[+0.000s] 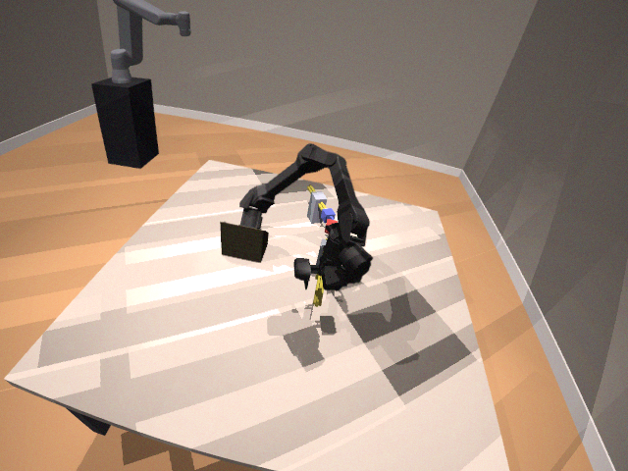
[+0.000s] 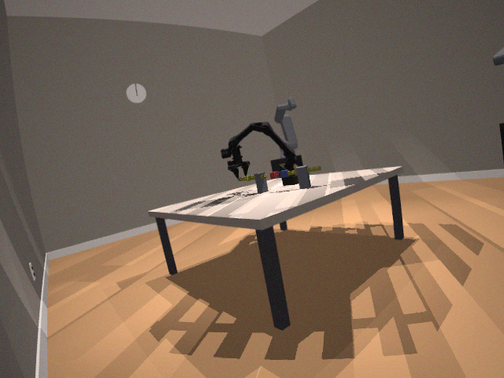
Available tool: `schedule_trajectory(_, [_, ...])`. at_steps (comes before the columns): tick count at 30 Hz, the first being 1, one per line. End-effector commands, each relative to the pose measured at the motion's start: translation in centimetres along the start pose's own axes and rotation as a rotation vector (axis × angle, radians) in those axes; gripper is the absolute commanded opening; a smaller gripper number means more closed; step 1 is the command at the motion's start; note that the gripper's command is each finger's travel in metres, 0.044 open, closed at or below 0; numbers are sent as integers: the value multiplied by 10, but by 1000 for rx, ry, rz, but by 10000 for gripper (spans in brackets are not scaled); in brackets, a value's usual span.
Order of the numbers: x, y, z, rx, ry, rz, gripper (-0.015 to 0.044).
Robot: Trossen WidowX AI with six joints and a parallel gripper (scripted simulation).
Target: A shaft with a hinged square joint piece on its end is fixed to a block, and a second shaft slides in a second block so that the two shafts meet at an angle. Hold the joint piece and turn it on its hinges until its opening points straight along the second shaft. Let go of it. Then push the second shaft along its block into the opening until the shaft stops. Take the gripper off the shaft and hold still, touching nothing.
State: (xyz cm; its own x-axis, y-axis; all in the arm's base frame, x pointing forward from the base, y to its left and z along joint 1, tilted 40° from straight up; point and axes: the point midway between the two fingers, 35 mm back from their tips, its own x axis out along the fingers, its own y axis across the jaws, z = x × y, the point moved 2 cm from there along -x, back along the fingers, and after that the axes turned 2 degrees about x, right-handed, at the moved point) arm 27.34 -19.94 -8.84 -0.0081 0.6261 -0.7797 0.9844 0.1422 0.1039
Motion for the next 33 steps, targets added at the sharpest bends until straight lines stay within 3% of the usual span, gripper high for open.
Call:
schedule_trajectory(1, [10,-2,0,109,8,-19,440])
schedule_trajectory(7, [17,-2,0,262,8,-26,440])
schedule_trajectory(31, [46,-2,-1,261,10,-26,440])
schedule_trajectory(33, [46,-2,-1,261,10,-26,387])
